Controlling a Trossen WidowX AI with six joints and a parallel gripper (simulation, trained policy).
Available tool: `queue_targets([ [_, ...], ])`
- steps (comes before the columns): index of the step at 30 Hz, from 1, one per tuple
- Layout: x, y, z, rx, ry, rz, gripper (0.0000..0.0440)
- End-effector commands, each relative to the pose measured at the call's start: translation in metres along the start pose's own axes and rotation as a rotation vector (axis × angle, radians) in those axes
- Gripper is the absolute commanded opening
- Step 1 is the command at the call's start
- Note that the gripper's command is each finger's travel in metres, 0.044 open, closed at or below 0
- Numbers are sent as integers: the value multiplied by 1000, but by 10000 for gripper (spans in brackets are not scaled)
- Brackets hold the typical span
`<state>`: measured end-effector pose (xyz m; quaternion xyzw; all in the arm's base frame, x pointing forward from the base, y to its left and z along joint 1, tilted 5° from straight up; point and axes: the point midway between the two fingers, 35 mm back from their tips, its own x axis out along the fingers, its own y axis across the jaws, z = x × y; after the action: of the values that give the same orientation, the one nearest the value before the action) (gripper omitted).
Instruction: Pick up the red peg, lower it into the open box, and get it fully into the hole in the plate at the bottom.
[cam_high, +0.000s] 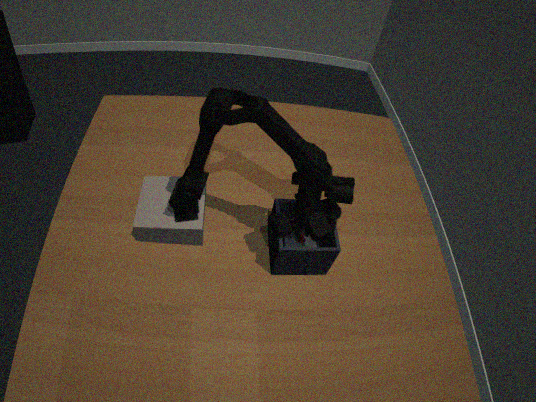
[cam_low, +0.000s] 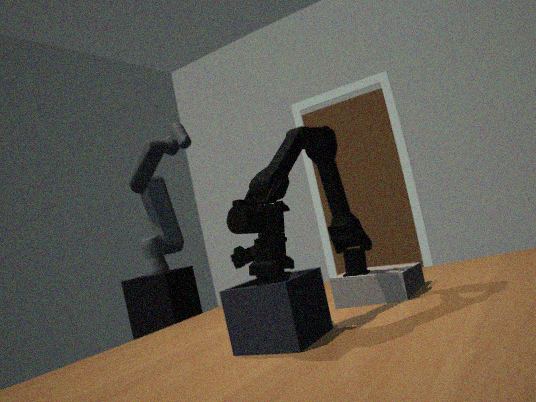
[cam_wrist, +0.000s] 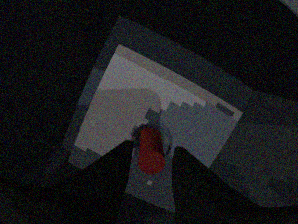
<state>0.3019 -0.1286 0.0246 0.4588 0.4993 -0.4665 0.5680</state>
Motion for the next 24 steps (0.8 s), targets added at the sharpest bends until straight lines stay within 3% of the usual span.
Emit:
queue_targets([
  [1, -1, 3, -3, -6, 39, 3, 132],
  [4, -8, 8, 0, 0, 74, 25, 154],
  [8, -16, 11, 1, 12, 126, 56, 147],
  [24, -55, 27, 21, 30, 225, 192, 198],
])
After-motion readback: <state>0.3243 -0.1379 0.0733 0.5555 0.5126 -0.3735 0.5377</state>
